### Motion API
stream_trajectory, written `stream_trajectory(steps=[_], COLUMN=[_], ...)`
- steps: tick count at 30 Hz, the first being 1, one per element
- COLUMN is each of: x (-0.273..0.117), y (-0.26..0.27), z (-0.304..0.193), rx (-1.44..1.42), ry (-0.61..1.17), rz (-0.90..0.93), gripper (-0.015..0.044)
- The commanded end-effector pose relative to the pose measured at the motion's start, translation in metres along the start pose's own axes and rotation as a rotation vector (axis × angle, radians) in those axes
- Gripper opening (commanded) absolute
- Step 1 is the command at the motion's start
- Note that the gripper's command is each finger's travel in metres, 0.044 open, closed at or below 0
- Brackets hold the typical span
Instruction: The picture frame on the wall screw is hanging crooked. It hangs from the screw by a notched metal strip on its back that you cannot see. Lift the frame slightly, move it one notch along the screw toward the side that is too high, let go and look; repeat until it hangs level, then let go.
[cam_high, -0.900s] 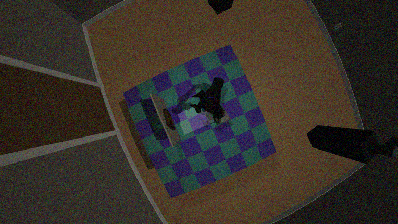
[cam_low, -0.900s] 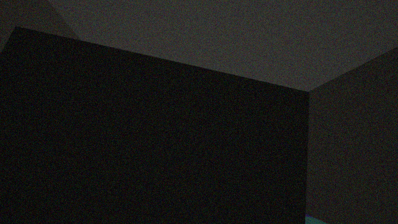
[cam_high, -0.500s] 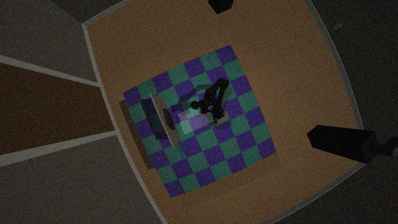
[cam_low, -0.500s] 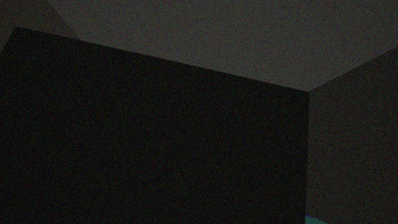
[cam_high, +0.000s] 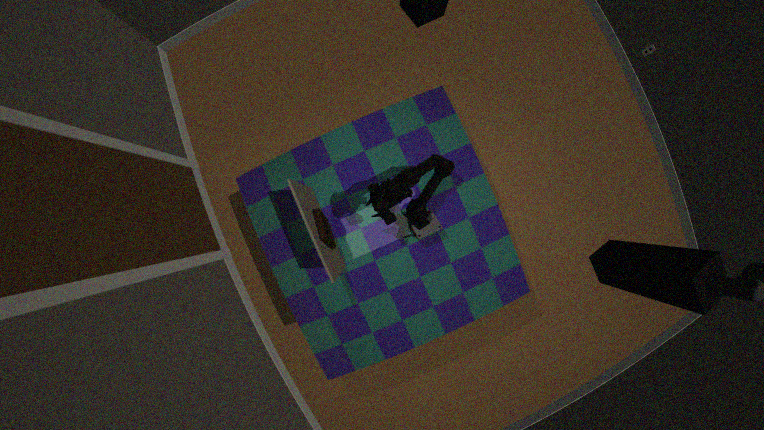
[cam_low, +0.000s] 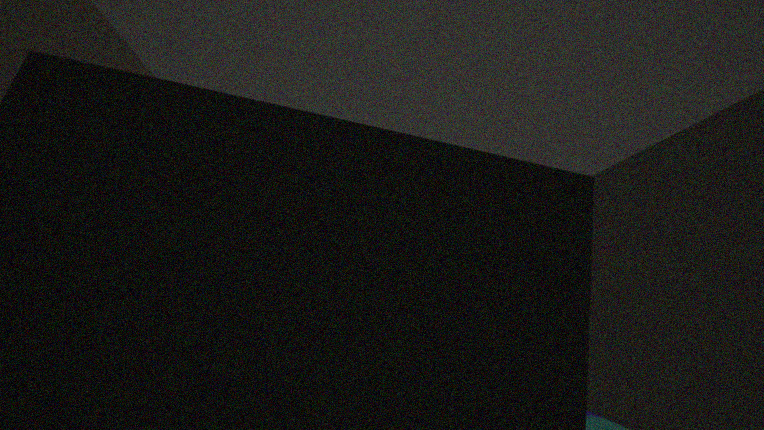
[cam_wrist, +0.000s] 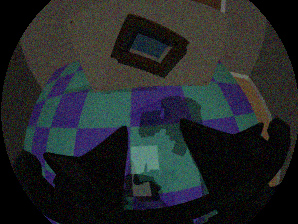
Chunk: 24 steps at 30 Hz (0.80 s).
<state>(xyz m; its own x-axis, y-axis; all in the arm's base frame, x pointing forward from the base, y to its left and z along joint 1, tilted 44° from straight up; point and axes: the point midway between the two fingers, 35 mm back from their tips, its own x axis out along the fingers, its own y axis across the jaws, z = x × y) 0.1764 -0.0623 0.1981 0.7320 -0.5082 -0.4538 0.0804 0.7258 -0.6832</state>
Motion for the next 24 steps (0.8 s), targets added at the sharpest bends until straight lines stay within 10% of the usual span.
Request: stream_trajectory(steps=[1,13,24], x=[0.000,-0.022,-0.024], y=[-0.007,-0.030,-0.032], z=[0.030,0.059,0.060], rx=[1.100,1.945,1.995], ry=[-0.236,-0.433,-0.440], rz=[0.188,0.554,0.588], gripper=[0.0260,0.0260,0.0260])
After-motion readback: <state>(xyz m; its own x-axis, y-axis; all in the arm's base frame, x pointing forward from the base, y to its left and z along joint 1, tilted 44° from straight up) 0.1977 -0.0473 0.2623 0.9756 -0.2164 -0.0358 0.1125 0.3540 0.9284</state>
